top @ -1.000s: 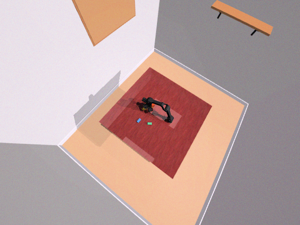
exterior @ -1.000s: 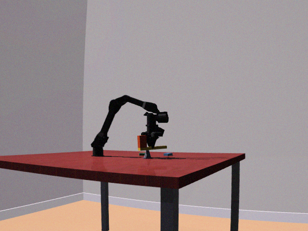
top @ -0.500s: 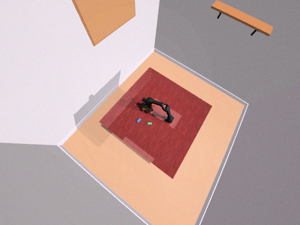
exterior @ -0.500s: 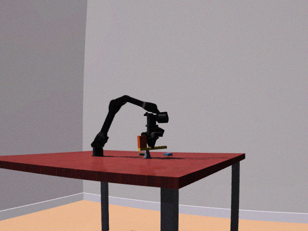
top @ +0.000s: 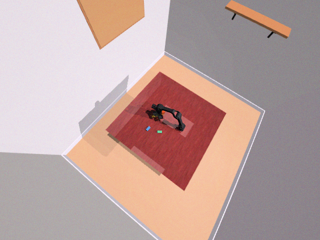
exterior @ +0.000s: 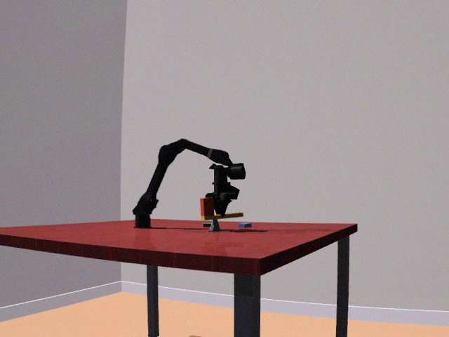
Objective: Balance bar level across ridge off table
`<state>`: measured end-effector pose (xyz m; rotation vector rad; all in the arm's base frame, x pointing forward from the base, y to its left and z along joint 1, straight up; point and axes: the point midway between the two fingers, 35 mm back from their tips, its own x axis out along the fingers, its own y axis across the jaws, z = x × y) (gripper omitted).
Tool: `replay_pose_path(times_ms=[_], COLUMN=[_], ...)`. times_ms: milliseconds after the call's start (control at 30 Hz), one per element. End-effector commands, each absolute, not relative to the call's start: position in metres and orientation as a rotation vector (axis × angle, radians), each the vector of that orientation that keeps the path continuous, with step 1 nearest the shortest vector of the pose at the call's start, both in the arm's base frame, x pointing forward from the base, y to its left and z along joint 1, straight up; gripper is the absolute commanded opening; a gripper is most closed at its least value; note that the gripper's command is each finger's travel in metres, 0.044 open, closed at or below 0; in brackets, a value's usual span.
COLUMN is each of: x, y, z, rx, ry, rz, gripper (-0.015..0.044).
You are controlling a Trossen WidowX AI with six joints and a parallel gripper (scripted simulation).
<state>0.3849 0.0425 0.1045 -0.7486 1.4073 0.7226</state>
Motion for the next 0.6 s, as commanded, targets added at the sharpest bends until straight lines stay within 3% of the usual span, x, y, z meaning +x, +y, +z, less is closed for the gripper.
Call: replay_pose_path(times_ms=[0, 567], x=[0.3849, 0.3848], y=[0.0429, 0.0430], z=[0.1037, 0.1022], rx=[-0.748, -0.748], ry=[1.405, 1.405], rz=[0.726, 0.726], gripper=[0.0000, 0.0000])
